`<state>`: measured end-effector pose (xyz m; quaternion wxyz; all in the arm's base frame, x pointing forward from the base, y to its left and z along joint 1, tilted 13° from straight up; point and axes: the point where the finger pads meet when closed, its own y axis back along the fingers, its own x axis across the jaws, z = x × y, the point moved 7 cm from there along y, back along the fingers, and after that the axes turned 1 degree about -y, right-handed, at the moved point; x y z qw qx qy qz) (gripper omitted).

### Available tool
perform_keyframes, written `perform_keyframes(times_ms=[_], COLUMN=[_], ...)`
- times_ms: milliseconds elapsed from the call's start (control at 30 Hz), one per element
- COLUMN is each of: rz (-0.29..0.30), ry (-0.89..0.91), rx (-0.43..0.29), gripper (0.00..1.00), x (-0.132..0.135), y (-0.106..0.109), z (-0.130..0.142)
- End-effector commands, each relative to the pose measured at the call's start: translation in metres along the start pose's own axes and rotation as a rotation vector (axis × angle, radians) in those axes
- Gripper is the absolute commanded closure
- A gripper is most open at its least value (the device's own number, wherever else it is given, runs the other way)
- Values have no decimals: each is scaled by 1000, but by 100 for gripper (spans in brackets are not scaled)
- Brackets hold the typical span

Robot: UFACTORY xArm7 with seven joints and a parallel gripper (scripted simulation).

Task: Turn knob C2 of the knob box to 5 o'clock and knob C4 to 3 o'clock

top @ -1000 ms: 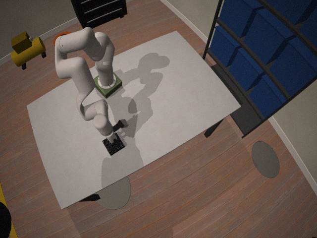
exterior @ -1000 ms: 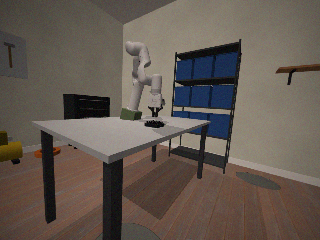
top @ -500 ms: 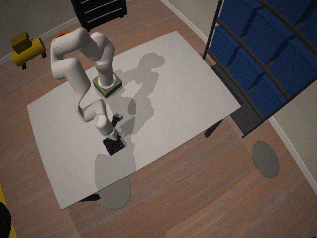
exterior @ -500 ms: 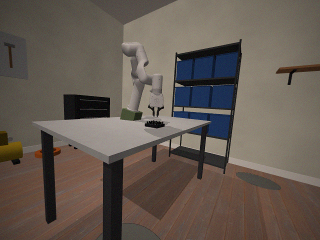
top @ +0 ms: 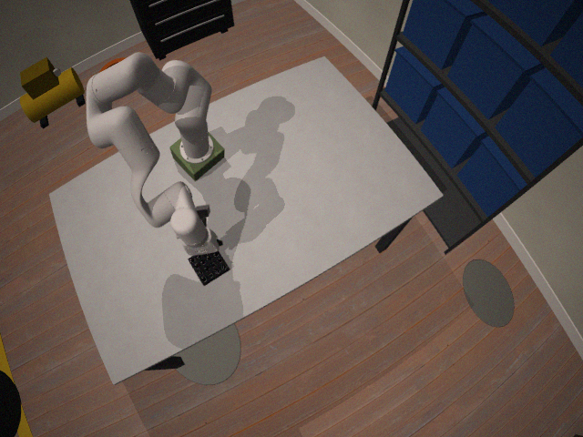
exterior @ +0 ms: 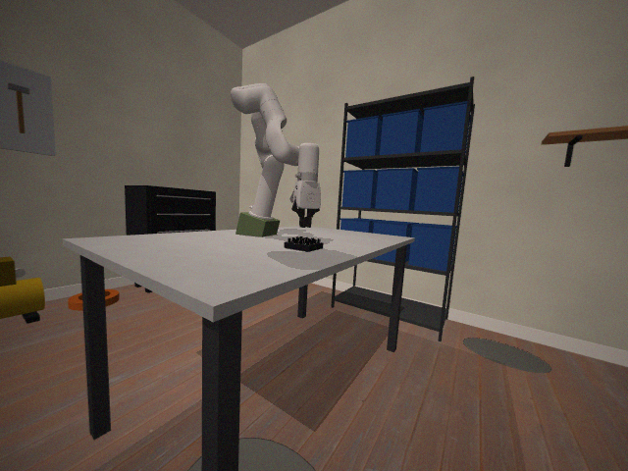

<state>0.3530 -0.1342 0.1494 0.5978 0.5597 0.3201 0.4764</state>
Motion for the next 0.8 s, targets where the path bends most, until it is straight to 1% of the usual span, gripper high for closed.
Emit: perform_keyframes(times_ms=[0,167,233,300,400,500,767], rz=[3,-5,-5,-12,-19,-21,-21], ry=[156,332,332,447,532,557,558], rx=[-2,-8,-8,-13,-16,-17,-17], gripper=[81,81,81,81,81,81,81], x=[-1,-3,-3,-5,-6,-7,-7], y=[3,5,5,6,7,7,7], z=[2,2,2,3,4,4,4])
